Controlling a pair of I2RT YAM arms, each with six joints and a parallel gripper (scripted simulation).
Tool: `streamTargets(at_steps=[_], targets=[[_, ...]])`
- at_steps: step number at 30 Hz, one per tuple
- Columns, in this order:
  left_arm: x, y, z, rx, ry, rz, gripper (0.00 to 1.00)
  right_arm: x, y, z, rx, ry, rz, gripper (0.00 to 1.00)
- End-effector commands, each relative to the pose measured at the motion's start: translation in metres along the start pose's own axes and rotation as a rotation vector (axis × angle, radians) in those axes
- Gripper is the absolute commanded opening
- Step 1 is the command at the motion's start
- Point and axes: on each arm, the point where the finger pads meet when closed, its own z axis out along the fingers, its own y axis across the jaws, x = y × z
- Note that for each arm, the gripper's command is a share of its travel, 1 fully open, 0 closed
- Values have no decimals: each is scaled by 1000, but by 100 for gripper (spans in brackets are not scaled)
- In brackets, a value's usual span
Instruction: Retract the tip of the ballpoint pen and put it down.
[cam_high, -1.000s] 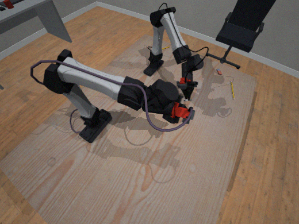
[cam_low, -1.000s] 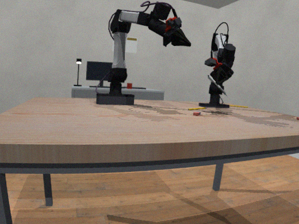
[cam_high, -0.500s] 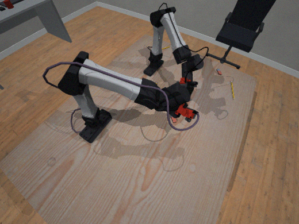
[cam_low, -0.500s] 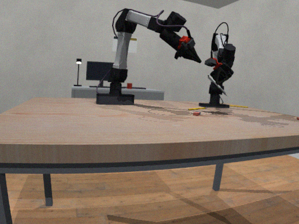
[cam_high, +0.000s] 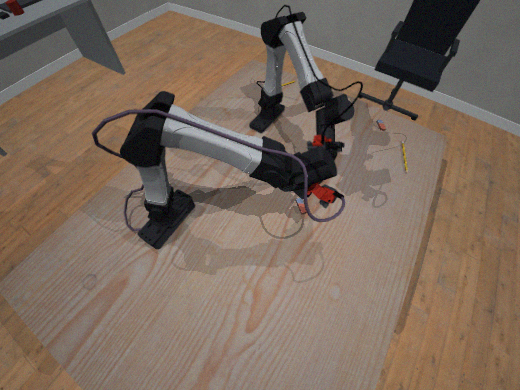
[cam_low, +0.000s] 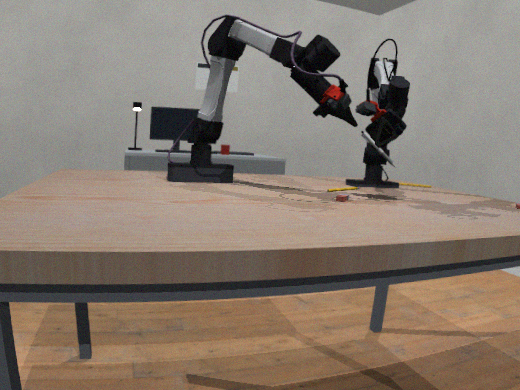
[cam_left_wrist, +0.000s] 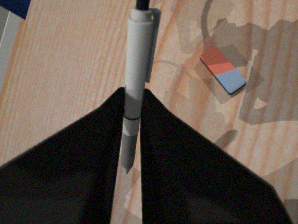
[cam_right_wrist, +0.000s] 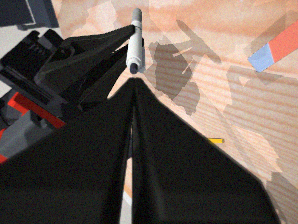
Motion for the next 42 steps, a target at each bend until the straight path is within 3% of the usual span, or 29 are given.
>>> streamTargets(at_steps=[1,14,42], targets=[[5,-3,6,6,7,-2,11,5,-16,15,46,25,8,1],[5,-3,6,6,7,-2,11,-7,-8,15,16,-4,14,1],[5,-3,6,6,7,-2,11,-3,2,25,3,-1,2,1]])
